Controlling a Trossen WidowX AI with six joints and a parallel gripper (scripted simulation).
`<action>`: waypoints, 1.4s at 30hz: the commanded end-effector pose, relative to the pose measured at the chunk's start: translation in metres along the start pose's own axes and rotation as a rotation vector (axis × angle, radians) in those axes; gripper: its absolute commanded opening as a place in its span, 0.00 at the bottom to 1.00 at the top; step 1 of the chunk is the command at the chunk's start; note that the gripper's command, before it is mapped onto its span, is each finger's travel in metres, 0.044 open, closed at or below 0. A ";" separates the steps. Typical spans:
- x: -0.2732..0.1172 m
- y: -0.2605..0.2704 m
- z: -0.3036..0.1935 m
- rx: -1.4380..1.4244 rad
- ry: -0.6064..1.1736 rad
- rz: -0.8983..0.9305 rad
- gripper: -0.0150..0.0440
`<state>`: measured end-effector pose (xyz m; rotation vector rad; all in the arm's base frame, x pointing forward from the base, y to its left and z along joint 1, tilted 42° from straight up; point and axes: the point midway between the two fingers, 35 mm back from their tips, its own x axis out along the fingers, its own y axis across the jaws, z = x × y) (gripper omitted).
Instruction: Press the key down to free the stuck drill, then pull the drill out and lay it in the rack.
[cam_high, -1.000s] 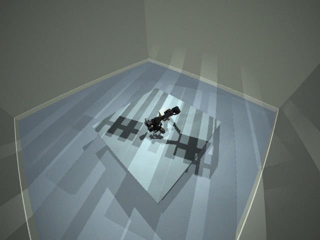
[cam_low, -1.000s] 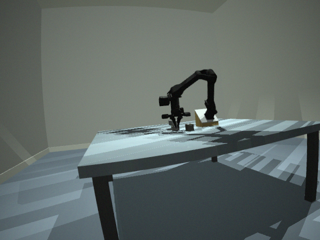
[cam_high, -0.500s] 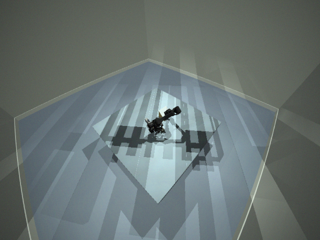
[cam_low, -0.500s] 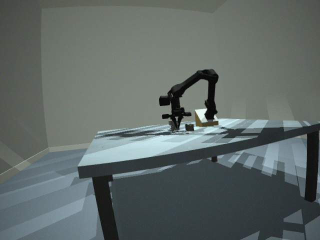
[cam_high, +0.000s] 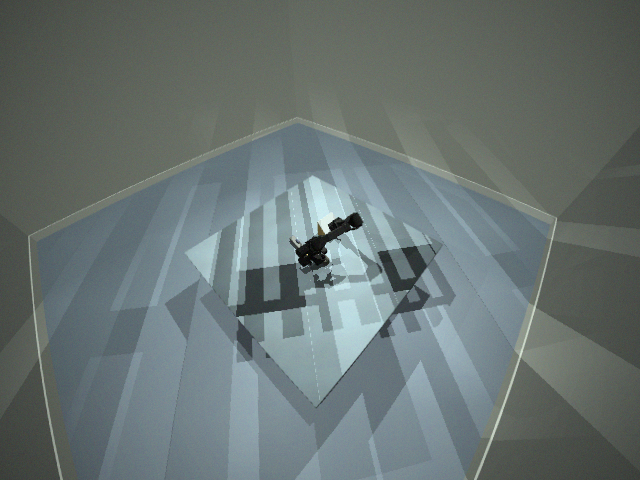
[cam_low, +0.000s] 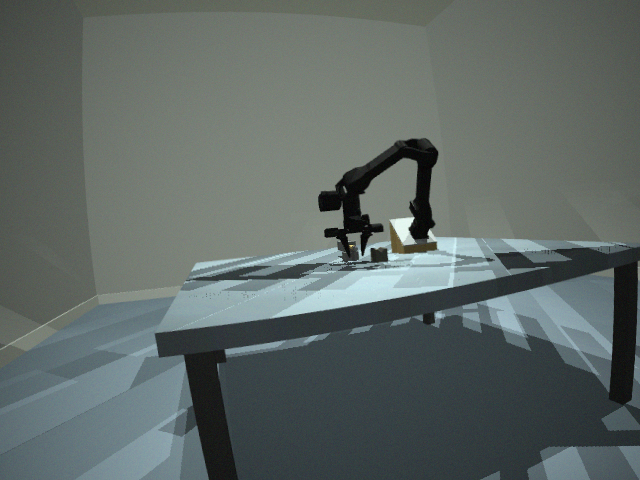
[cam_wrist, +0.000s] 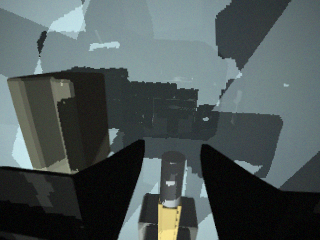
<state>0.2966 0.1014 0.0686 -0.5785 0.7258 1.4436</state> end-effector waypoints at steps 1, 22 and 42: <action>0.000 0.000 -0.001 -0.001 0.001 0.000 0.74; 0.004 0.000 -0.010 -0.004 -0.002 -0.007 1.00; 0.005 0.000 -0.014 -0.004 -0.002 -0.007 1.00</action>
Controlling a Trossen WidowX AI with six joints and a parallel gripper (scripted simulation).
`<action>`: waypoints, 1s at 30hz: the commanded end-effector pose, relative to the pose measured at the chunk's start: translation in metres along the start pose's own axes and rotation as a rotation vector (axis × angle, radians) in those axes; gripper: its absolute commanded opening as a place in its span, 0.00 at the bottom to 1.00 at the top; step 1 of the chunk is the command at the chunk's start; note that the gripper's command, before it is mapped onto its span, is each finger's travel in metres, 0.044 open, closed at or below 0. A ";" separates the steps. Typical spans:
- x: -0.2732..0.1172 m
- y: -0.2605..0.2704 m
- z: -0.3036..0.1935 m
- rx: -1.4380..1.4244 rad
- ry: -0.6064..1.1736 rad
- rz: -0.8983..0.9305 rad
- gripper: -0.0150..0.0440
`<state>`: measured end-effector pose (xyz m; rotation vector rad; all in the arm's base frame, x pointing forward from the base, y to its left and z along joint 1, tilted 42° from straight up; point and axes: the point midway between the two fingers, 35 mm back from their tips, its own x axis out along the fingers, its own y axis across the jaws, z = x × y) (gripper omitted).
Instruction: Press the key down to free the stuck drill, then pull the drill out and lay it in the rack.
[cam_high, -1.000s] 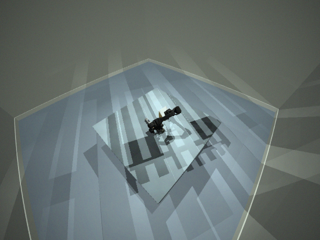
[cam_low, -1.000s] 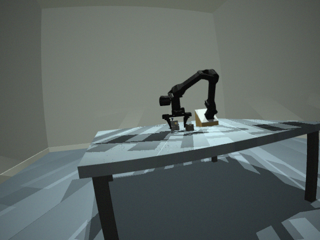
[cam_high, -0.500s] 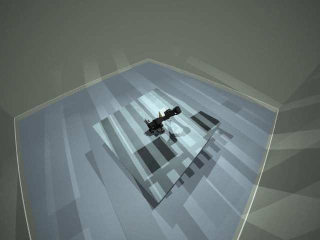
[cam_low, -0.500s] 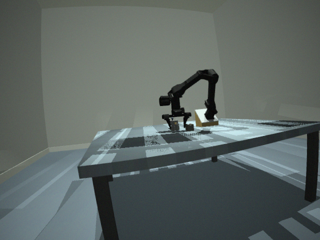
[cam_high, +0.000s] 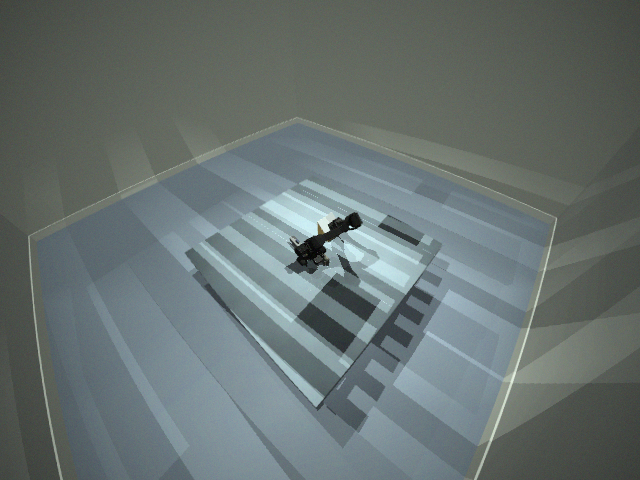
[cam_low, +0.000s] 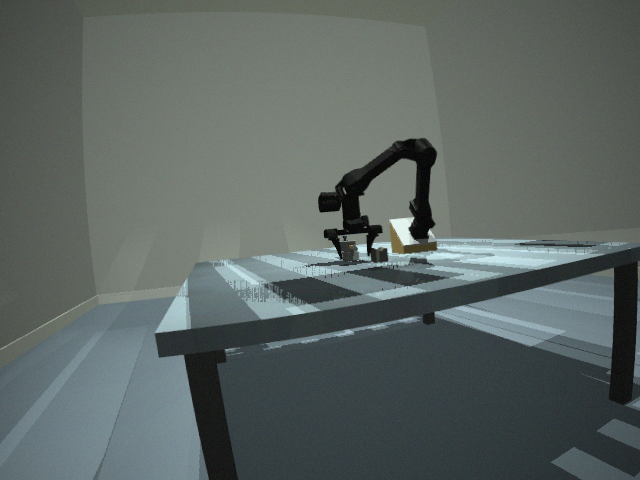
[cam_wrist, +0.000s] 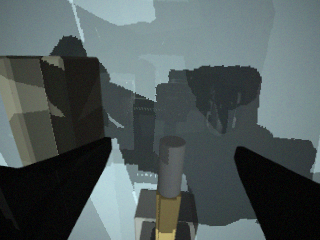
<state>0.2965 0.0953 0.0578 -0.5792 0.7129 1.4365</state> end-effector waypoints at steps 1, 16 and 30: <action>0.001 0.001 -0.003 0.000 0.005 0.004 1.00; 0.002 0.001 -0.005 0.000 0.006 0.004 1.00; 0.001 0.000 -0.003 -0.001 0.000 -0.002 0.69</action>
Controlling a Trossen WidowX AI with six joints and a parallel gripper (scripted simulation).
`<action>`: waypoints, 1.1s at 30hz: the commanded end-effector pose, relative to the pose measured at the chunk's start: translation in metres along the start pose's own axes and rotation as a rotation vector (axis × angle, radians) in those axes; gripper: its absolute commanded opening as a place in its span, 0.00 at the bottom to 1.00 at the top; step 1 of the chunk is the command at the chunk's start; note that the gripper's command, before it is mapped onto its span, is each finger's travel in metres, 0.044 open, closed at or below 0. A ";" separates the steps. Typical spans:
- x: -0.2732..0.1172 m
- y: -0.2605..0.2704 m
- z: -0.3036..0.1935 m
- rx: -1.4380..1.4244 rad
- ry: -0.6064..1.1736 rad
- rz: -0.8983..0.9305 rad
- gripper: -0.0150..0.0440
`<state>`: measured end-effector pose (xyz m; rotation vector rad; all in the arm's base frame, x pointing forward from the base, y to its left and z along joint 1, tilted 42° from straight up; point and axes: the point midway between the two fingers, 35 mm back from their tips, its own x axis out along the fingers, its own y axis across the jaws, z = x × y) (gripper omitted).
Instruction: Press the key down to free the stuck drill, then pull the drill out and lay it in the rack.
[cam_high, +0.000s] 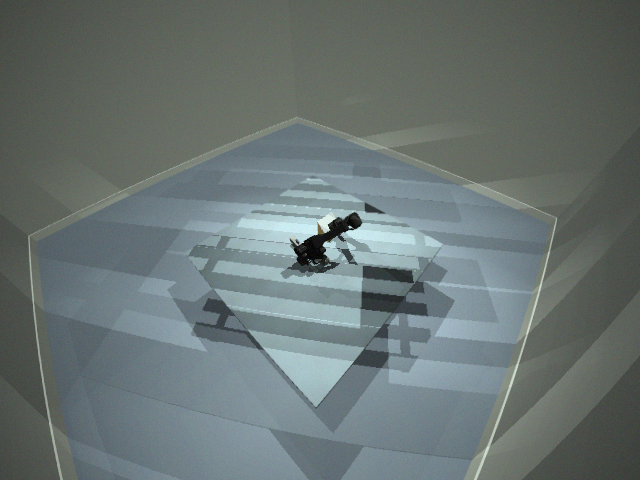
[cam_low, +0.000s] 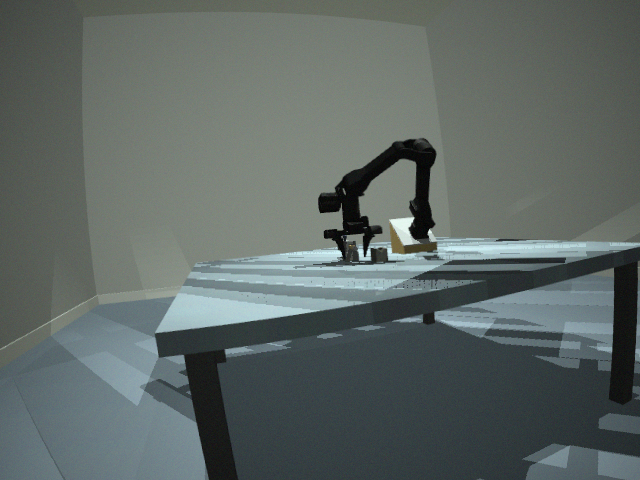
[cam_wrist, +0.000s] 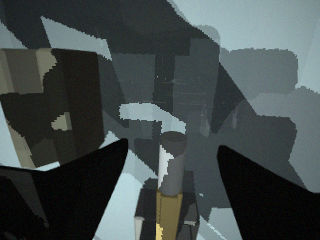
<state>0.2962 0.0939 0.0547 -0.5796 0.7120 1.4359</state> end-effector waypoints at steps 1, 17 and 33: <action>0.000 0.000 0.000 -0.001 0.000 -0.001 0.64; -0.002 0.000 0.000 0.000 0.004 0.003 0.25; -0.004 0.000 0.000 0.000 0.006 0.005 0.25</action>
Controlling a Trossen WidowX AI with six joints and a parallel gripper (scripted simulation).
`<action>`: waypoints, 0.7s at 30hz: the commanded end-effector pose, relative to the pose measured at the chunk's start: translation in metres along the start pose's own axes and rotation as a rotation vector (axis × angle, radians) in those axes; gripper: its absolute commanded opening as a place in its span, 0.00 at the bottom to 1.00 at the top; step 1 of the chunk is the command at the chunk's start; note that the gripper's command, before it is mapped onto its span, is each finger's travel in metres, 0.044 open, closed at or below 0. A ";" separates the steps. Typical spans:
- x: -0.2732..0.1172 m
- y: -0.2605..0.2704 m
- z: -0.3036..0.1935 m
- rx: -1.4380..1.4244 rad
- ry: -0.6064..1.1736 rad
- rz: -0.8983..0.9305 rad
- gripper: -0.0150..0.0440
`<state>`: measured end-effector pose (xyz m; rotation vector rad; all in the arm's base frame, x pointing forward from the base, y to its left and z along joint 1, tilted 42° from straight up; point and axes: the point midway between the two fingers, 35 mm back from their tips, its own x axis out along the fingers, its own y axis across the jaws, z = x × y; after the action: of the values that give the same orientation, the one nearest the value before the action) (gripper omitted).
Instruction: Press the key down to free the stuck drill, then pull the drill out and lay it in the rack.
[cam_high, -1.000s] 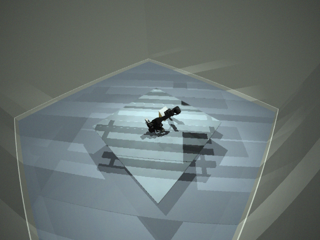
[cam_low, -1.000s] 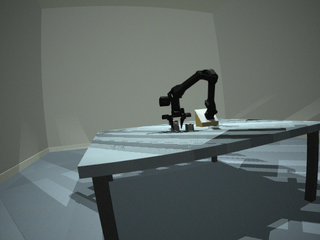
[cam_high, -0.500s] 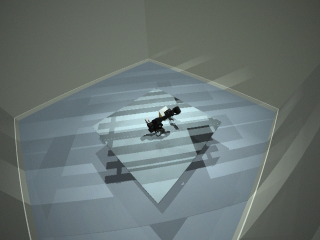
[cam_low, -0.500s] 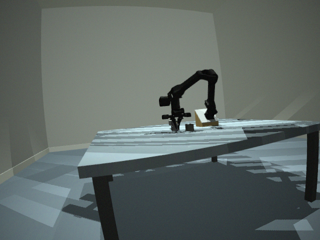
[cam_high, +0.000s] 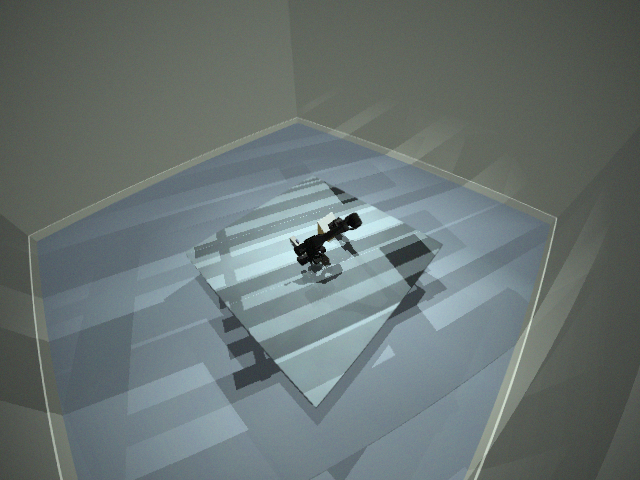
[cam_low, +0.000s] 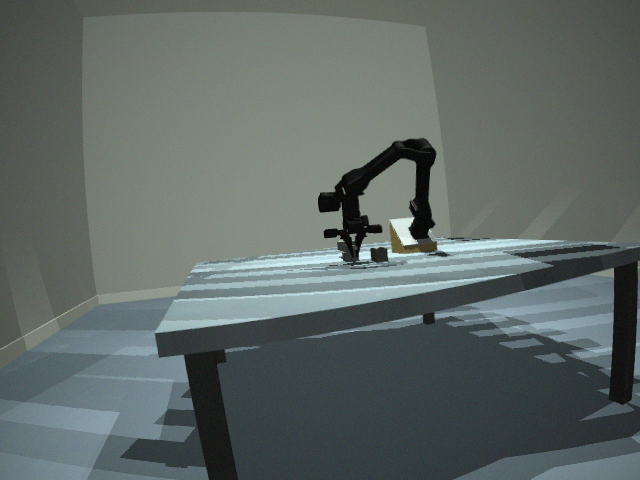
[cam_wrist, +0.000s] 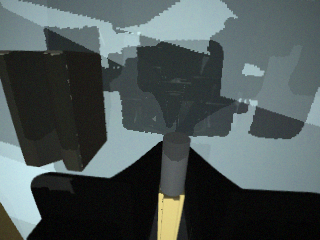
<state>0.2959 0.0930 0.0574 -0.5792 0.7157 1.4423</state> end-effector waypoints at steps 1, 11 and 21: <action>-0.001 0.000 -0.001 0.001 0.004 -0.002 0.25; 0.000 0.000 0.004 0.001 0.004 -0.002 0.25; -0.002 0.000 0.015 0.001 0.003 -0.002 0.25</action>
<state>0.2963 0.1005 0.0629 -0.5800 0.7235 1.4441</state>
